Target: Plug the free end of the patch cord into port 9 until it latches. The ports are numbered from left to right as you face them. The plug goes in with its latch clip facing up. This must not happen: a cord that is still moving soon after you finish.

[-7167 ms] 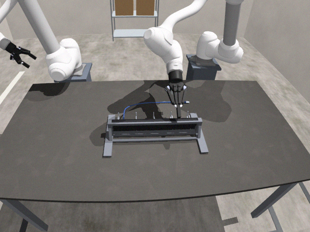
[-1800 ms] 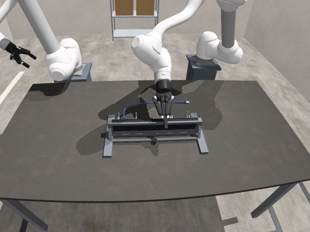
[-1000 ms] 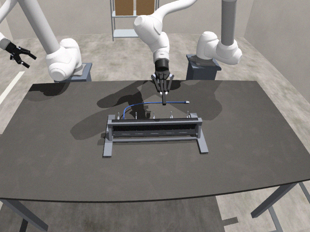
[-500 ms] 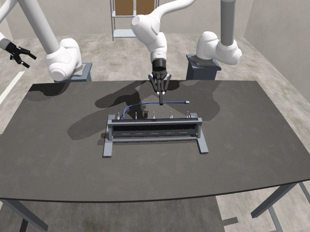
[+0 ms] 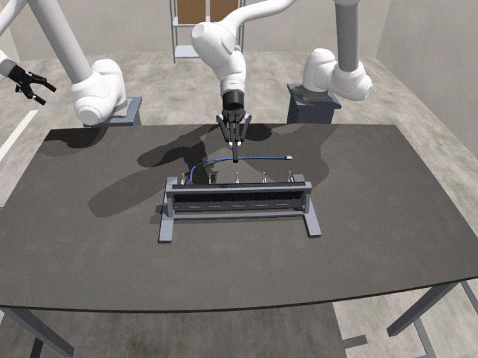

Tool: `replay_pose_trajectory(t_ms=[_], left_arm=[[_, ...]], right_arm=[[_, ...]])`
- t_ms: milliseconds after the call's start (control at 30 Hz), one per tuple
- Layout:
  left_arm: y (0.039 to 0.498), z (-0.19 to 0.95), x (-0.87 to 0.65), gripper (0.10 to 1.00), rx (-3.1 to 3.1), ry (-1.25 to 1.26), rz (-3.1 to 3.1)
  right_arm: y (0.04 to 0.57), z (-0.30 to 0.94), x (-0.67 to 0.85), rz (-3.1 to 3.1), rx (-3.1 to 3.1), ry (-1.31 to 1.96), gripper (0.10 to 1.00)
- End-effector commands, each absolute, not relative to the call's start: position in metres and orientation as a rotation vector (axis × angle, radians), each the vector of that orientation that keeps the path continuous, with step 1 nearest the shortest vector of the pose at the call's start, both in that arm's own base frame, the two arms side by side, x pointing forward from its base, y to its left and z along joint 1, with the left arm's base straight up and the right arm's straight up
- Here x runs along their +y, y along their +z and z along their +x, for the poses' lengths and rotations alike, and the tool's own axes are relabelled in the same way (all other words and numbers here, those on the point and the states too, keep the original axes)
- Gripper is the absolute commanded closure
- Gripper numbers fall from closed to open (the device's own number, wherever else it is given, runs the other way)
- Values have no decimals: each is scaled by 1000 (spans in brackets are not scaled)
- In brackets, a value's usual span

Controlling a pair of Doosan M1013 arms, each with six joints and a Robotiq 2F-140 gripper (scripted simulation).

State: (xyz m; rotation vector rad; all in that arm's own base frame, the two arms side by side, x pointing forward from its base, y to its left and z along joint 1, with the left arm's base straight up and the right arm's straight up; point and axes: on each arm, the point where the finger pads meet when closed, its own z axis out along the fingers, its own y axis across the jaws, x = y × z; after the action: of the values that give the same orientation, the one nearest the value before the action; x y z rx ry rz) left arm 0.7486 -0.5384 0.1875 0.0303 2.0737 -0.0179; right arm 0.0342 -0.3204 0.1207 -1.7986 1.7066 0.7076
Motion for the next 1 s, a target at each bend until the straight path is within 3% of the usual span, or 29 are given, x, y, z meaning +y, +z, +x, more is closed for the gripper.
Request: replay_pose_trajectory(t_ms=[0, 633, 967], left_arm=[[189, 749, -545, 999, 2072, -19, 29], [183, 760, -551, 999, 2072, -19, 29], [147, 826, -553, 999, 2072, -19, 29]], right_arm=[[121, 34, -321, -1799, 1707, 707, 98], [121, 34, -321, -1799, 1707, 707, 98], [121, 34, -321, -1799, 1707, 707, 98]])
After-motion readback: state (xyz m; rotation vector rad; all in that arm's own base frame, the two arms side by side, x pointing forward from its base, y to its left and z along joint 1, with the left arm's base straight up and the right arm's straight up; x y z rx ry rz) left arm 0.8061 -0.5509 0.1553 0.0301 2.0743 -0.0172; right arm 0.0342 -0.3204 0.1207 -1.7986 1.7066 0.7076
